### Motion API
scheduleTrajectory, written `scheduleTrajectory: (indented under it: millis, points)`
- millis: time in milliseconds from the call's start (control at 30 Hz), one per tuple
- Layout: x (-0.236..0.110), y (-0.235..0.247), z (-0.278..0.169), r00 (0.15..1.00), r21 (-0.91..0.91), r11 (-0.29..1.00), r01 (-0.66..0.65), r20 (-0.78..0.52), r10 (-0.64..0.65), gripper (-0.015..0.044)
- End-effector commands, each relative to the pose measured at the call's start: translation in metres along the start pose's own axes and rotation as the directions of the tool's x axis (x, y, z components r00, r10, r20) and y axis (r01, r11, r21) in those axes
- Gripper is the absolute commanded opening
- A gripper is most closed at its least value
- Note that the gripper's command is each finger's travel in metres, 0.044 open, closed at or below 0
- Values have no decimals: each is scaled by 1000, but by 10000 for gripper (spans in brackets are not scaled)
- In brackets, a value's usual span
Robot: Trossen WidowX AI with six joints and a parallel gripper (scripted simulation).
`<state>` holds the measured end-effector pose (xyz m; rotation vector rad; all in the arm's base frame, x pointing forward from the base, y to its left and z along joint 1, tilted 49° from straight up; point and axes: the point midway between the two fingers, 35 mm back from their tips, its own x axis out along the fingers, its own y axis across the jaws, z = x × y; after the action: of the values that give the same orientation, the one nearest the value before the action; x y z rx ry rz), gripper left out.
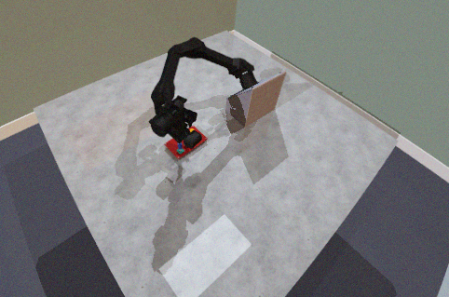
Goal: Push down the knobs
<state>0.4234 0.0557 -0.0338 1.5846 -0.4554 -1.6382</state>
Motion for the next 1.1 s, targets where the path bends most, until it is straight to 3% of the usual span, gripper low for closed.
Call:
scheduleTrajectory:
  millis: [0,1067]
  points:
    - [2,0,0,1000,-5,1000,-5,0,5,0]
    - [5,0,0,1000,-5,1000,-5,0,5,0]
